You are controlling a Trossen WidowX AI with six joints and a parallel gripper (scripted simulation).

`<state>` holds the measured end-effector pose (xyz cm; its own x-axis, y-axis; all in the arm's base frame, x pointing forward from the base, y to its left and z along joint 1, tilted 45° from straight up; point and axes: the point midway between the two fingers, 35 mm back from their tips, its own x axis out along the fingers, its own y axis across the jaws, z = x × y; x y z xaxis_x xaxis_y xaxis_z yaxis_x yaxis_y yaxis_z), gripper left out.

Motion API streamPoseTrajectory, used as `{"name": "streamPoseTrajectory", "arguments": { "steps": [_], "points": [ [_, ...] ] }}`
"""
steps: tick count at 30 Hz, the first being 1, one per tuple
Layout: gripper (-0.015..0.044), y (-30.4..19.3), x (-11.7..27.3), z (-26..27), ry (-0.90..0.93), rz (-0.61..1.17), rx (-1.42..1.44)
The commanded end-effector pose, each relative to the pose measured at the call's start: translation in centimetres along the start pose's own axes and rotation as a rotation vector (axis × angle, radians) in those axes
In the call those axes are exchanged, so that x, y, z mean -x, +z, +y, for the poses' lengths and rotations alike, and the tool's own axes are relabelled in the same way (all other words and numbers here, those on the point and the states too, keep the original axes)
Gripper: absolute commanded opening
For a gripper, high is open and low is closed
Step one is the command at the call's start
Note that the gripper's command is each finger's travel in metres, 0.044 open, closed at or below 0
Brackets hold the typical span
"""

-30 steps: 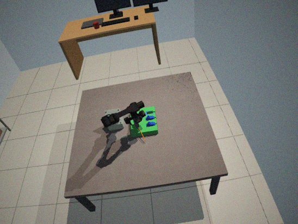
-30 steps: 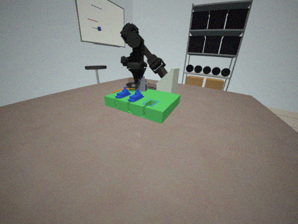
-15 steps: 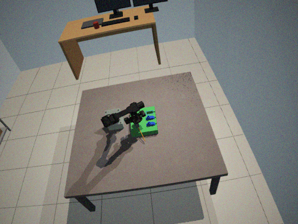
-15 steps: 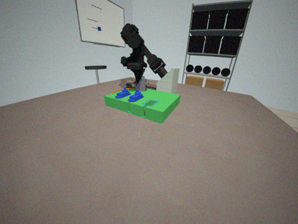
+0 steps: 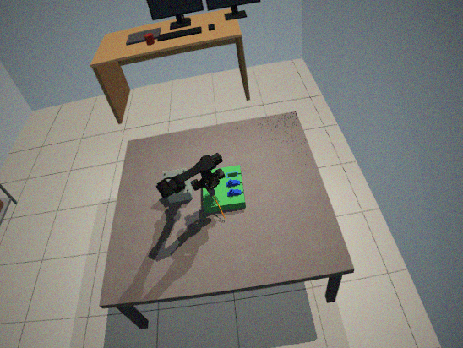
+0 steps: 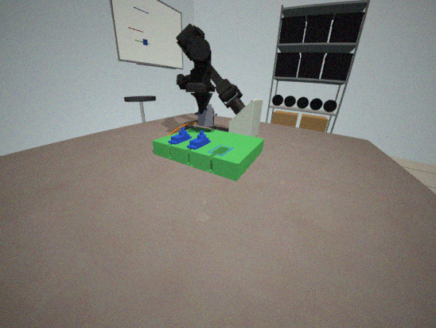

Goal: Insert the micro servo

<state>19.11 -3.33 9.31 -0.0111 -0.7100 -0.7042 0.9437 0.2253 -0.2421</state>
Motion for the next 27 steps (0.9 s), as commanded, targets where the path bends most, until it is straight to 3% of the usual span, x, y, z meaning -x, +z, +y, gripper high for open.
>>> {"name": "streamPoseTrajectory", "arguments": {
  "steps": [1,15,27],
  "points": [
    [0.0000,0.1,0.3,0.0,0.003,0.005,-0.006],
    [0.0000,1.6,0.3,2.8,0.004,0.004,-0.007],
    [0.0000,-2.6,0.4,4.5,0.005,0.007,-0.007]
  ]
}}
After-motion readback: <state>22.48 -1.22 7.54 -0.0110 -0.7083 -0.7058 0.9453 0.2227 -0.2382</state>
